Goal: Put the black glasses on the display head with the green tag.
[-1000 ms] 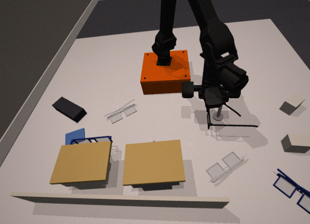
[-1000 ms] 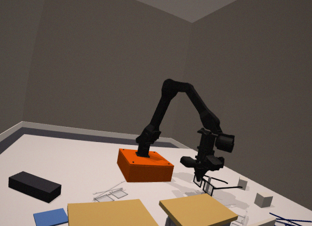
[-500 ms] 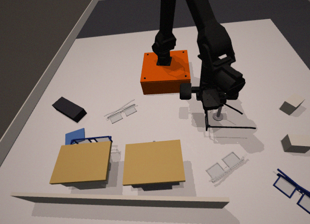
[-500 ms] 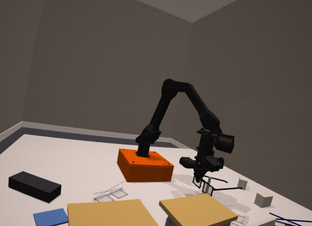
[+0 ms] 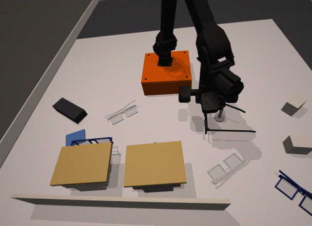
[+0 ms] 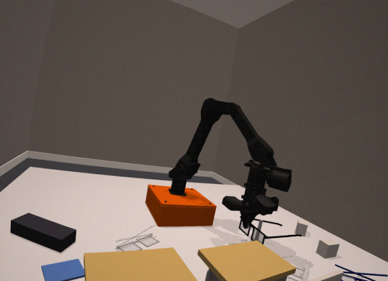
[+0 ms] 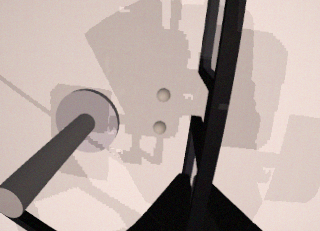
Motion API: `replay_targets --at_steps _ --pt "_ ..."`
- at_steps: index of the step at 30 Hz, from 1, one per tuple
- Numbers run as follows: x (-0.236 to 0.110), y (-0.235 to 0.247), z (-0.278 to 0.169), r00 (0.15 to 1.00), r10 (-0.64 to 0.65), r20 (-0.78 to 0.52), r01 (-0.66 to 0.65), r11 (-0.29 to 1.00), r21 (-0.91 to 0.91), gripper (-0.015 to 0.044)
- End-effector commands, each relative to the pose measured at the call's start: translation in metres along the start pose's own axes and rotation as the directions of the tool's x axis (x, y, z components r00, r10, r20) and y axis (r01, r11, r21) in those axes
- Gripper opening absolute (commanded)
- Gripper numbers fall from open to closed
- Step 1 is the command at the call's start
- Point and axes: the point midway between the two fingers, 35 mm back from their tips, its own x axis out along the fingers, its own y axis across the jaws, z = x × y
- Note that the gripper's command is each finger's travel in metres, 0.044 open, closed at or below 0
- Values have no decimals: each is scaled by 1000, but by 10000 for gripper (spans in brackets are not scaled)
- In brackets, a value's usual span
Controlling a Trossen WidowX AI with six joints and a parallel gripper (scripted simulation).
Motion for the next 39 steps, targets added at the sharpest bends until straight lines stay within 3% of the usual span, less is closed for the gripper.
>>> replay_targets --at_steps 1,39 --pt "-1 -3 5 1000 0 3 0 1000 2 0" --pt "-1 -11 30 1000 0 5 0 1000 2 0"
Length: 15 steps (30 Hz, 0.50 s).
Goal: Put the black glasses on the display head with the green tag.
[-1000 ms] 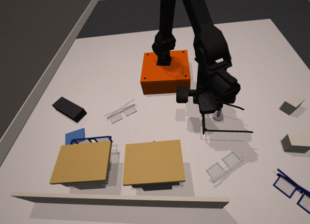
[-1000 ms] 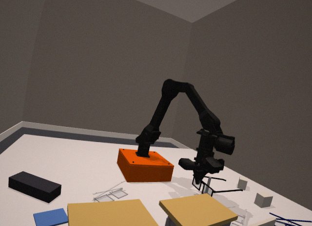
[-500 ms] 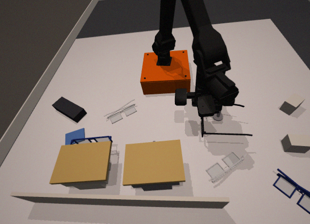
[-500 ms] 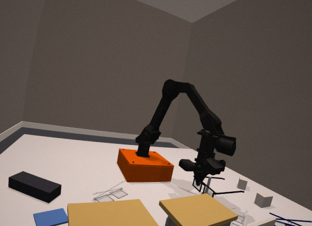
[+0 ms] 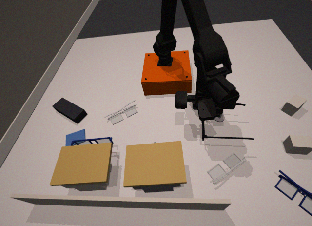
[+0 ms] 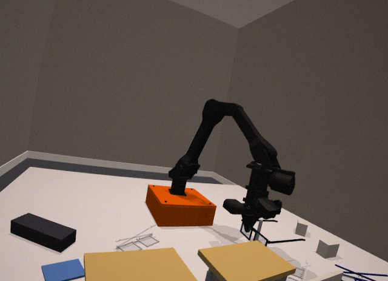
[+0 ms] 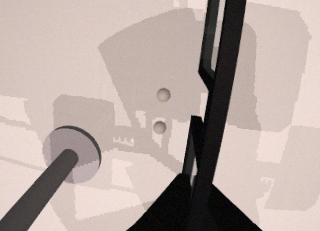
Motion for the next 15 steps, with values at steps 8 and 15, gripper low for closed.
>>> replay_targets --at_steps 8,15 --pt "-1 -1 7 1000 2 6 -2 1000 1 0" --pt "-1 -1 4 1000 2 6 -2 1000 1 0"
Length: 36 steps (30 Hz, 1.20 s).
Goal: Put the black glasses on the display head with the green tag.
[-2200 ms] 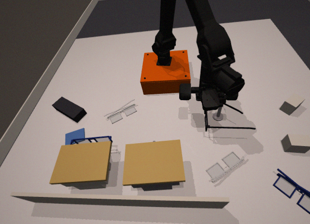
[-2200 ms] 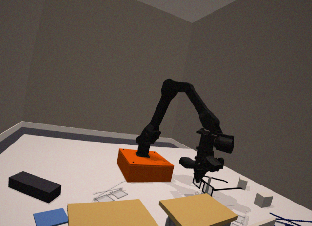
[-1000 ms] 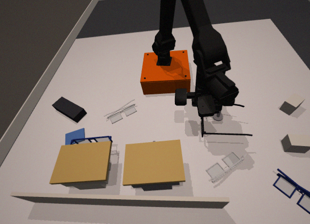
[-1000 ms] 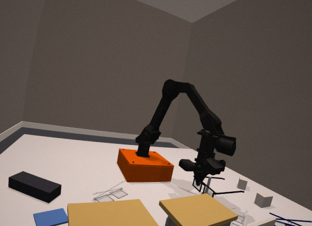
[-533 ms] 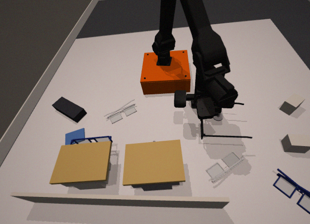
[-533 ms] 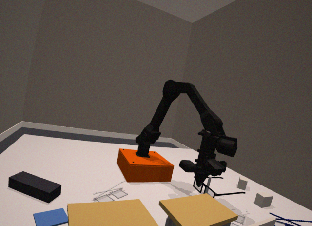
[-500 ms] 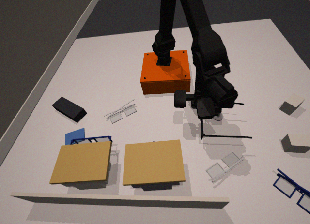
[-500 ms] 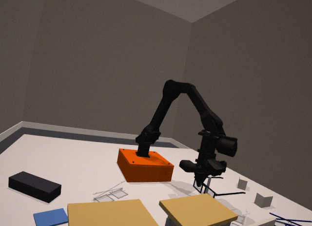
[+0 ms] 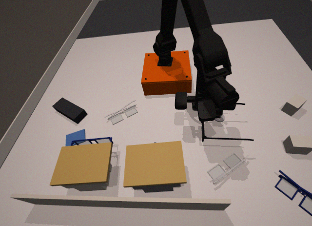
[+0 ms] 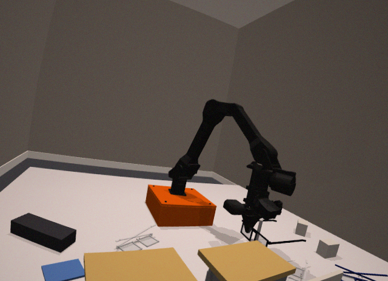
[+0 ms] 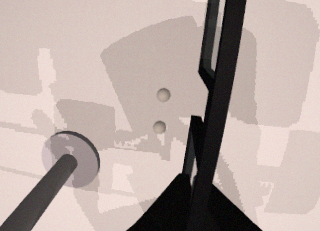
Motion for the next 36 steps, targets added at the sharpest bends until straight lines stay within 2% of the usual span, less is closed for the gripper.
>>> replay_targets --at_steps 1,24,28,33,36 --pt "-1 0 0 1000 2 6 -2 1000 0 0" --pt "-2 0 -8 1000 2 5 -2 1000 0 0" --pt "-19 1 -8 1000 2 5 -2 1000 0 0" --pt "-56 0 -12 1000 2 5 -2 1000 0 0" --pt "-61 0 -13 1000 2 5 -2 1000 0 0"
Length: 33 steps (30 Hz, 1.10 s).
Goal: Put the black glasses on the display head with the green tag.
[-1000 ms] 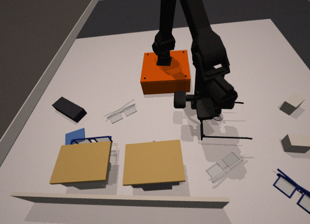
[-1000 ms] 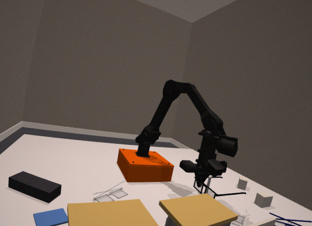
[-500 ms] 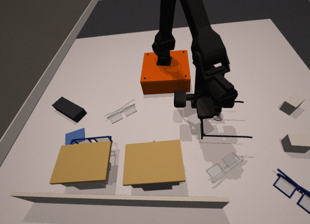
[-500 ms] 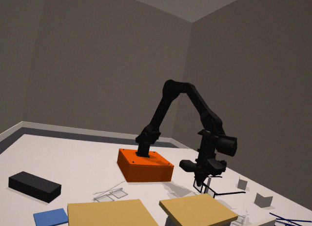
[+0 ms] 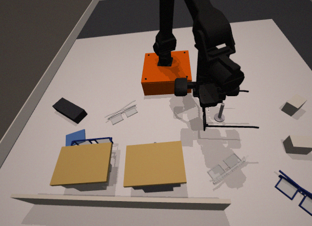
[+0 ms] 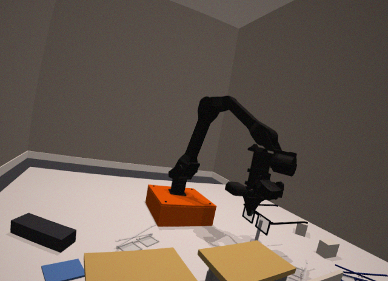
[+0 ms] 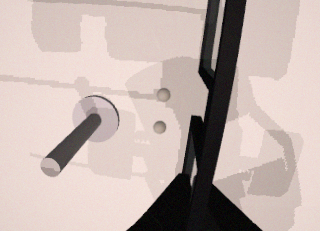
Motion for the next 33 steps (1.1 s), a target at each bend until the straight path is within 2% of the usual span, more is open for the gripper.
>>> replay_targets --at_steps 1,6,28,33 --pt "-9 0 -1 1000 0 3 0 1000 5 0" --pt "-10 -14 0 1000 -1 4 1 1000 5 0" --pt "-10 -131 -21 1000 -10 2 10 1000 5 0" --pt "-9 -137 -24 1000 -11 2 11 1000 5 0"
